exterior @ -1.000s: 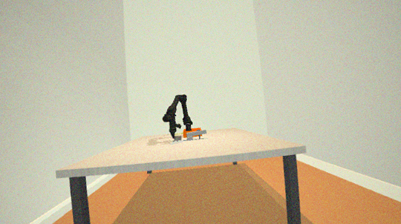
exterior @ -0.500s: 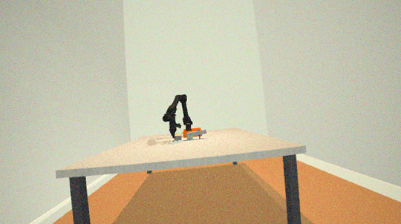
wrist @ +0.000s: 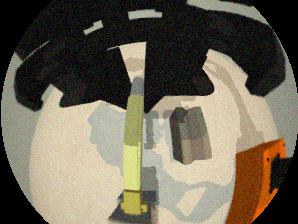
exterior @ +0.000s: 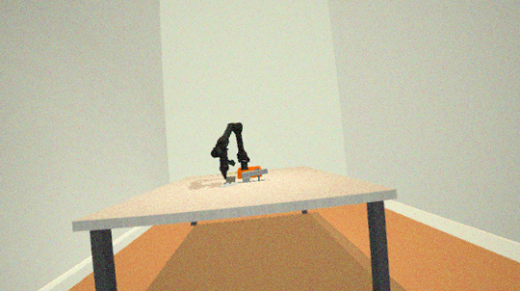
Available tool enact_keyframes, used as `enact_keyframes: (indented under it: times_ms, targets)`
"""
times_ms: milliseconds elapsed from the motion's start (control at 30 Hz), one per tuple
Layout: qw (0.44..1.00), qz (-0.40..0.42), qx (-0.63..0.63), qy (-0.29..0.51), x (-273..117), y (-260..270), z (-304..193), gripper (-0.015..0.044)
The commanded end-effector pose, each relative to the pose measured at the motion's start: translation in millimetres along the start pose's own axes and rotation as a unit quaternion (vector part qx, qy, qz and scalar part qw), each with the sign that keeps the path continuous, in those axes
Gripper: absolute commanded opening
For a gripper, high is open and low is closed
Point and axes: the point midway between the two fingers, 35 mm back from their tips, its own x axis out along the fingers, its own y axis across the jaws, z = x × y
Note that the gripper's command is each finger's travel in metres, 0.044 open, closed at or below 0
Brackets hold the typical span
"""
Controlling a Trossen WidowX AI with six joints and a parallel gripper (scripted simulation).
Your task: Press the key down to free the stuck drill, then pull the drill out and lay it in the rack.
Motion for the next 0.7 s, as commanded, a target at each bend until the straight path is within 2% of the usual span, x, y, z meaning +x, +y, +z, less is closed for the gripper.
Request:
enact_keyframes:
  times_ms: [0,667]
  targets:
    - [1.0,-0.004,-0.002,0.0,-3.1,-1.4,-0.1,0.0]
    - [1.0,-0.004,-0.002,0.0,-6.1,-0.9,0.4,0.0]
